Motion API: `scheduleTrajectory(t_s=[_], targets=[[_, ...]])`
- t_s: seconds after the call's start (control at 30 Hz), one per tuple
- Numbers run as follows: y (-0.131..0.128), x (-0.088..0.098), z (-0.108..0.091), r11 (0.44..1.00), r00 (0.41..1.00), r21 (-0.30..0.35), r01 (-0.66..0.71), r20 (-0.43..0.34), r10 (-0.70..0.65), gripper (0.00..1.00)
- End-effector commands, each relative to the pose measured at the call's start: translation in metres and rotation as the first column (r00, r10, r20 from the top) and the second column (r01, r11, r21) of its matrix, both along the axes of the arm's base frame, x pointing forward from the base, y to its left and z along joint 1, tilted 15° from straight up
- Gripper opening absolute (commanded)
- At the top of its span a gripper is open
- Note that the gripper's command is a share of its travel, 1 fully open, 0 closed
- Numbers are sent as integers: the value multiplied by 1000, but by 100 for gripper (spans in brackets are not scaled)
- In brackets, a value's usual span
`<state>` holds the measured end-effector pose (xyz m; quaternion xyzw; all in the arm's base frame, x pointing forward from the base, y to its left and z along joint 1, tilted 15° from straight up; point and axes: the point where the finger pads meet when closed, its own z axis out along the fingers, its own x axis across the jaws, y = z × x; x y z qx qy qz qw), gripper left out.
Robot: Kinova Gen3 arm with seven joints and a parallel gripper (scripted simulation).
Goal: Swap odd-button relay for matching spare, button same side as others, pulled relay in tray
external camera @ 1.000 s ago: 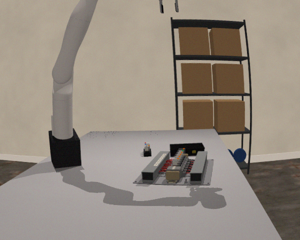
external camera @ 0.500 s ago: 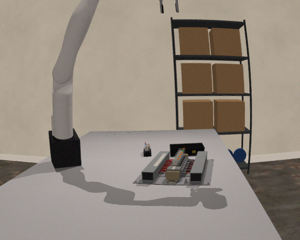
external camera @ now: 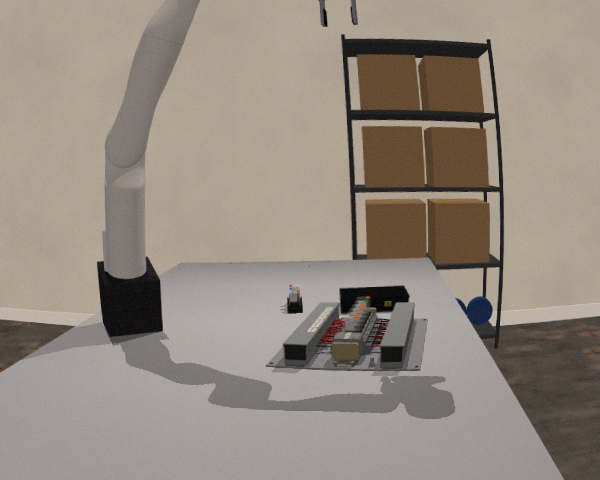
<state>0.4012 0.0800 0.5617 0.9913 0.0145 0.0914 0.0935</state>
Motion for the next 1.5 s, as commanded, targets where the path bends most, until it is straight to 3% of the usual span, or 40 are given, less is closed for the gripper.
scheduleTrajectory(t_s=[0.0, 0.27, 1.33, 1.47], targets=[[3, 0, 1, 1000, 1000, -2, -5, -5, 5, 100], [5, -1, 1, 1000, 1000, -3, -7, -9, 7, 100], [-19, 23, -113, 1000, 1000, -3, -7, -9, 7, 100], [-19, 26, -119, 1000, 1000, -4, -8, -6, 8, 100]])
